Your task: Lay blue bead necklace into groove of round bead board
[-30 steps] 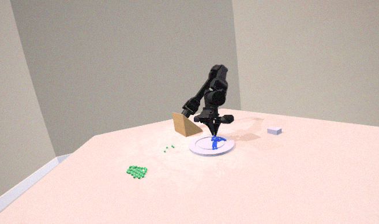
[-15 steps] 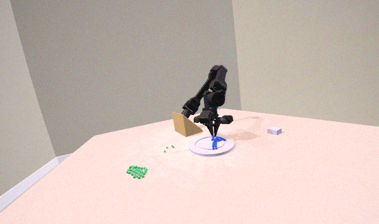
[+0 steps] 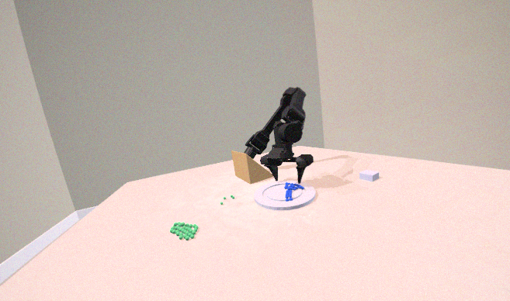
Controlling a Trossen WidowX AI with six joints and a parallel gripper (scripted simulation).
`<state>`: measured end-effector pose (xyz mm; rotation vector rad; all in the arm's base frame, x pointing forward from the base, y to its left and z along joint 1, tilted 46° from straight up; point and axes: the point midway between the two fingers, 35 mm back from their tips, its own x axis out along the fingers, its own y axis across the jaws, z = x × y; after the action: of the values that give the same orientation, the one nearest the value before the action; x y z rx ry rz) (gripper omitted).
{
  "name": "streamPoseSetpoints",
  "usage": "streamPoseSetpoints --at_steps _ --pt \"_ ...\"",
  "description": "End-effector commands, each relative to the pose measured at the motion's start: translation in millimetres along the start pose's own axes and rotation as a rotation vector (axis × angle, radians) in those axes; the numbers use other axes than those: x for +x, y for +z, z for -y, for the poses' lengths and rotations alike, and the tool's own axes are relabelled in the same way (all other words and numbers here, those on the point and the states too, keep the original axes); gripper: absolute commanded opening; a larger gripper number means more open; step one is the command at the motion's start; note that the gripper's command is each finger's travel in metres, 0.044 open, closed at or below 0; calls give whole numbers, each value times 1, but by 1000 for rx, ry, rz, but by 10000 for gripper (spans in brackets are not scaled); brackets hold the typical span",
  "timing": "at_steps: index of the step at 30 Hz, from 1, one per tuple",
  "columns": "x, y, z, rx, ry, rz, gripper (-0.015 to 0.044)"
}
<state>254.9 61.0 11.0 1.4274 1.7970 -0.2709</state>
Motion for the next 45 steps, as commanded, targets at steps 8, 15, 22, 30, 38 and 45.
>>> streamPoseSetpoints --at_steps 8,15,22,30,38,45 --pt "-3 0 0 -1 0 3 440" --pt "-3 0 0 -1 0 3 440" --pt "-3 0 0 -1 0 3 440" --pt "-26 9 -2 -85 -1 5 309" --pt "-24 12 -2 -119 -1 4 120" --pt "-24 12 -3 -120 3 9 120"
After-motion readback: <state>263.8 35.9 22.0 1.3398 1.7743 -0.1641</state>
